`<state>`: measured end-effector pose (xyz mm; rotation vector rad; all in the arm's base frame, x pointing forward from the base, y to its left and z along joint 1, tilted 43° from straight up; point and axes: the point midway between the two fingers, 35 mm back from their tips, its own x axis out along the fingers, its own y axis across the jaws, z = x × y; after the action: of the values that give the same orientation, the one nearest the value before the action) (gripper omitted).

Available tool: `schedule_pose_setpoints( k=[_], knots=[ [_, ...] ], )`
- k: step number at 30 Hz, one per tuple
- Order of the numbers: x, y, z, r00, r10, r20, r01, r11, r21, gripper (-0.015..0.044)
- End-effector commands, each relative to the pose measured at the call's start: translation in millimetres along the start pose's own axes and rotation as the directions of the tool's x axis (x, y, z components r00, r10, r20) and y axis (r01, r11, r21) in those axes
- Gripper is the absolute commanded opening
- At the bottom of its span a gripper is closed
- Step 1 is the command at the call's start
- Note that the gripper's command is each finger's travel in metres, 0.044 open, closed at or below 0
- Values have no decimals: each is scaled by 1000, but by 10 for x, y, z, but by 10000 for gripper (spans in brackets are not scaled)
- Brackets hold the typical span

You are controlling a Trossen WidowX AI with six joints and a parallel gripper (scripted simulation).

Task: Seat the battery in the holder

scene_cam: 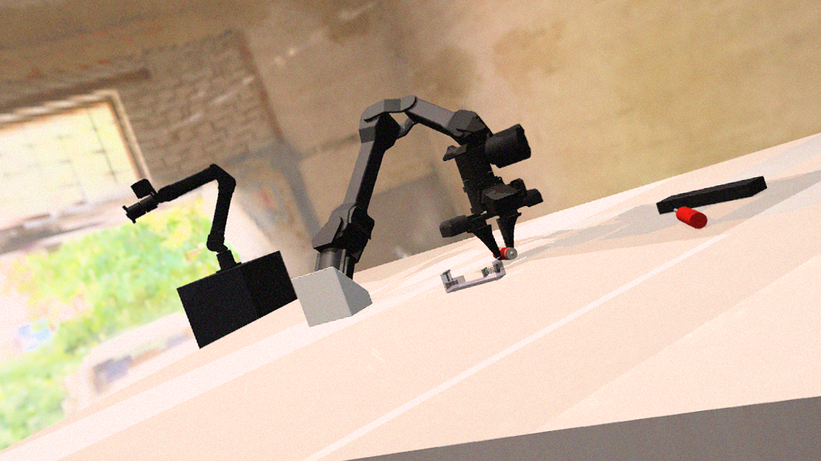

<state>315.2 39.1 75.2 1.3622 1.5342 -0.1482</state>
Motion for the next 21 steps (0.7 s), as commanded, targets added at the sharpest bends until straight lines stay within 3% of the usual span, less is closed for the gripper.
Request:
schedule_pose_setpoints(
  k=[1, 5, 11, 15, 21],
  knots=[
    [3, 2, -3, 1000, 1, -2, -1, 1000, 5, 71],
    [-49, 3, 2, 1000, 1, -1, -1, 1000, 5, 71],
    [-482, 0, 3, 1000, -1, 0, 1, 1000, 5, 71],
    [-497, -4, 9, 1000, -1, 0, 1, 1000, 15, 71],
    [-536, -128, 221, 1000, -7, 11, 3, 940, 342, 71]
  ],
)
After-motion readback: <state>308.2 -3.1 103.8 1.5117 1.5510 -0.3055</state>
